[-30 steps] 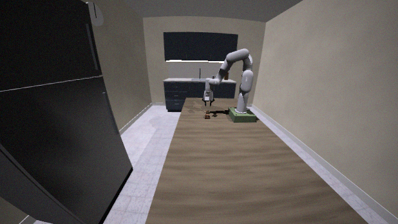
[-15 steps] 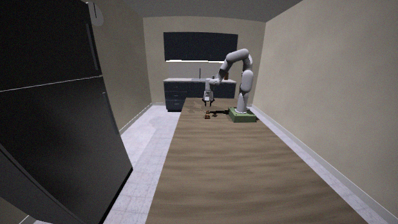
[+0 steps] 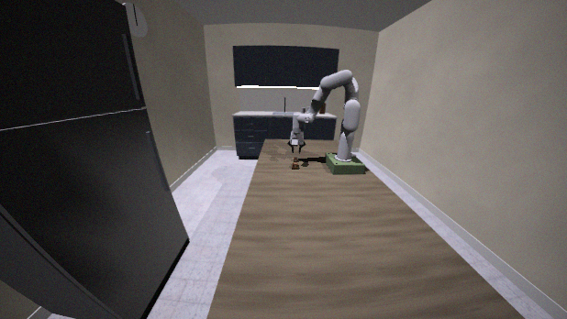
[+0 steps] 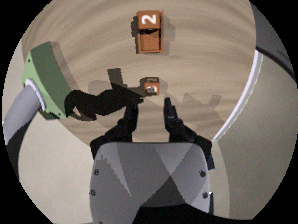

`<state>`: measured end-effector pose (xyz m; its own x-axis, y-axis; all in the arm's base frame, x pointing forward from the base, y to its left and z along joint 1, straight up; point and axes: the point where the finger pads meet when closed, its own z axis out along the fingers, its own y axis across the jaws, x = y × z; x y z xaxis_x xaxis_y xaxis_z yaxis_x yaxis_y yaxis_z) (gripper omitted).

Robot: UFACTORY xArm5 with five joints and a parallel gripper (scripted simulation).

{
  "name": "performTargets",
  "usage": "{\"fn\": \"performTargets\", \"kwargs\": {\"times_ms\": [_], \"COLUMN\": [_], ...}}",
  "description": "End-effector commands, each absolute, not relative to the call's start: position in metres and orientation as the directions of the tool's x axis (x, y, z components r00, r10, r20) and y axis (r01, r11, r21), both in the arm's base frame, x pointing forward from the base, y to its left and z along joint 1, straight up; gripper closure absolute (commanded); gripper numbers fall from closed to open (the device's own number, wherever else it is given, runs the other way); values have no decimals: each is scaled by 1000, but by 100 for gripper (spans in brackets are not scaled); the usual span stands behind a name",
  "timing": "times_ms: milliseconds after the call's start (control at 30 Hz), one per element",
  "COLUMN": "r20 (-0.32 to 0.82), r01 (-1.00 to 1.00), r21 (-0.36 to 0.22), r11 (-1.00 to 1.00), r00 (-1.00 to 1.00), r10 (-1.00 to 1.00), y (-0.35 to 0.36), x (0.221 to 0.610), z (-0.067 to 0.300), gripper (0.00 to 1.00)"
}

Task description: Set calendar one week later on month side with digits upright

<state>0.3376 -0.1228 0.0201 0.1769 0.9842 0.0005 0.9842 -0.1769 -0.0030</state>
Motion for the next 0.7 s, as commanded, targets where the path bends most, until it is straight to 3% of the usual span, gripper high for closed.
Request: {"fn": "performTargets", "kwargs": {"times_ms": [0,667], "r20": [0,0], "r01": [984,984], "r21": [0,0], "r11": [-177,-177], "r00": [177,177], "r10": [984,984], "y": [-123,-123], "x": [339,339], "z": [14,-12], "gripper": [53,53]}}
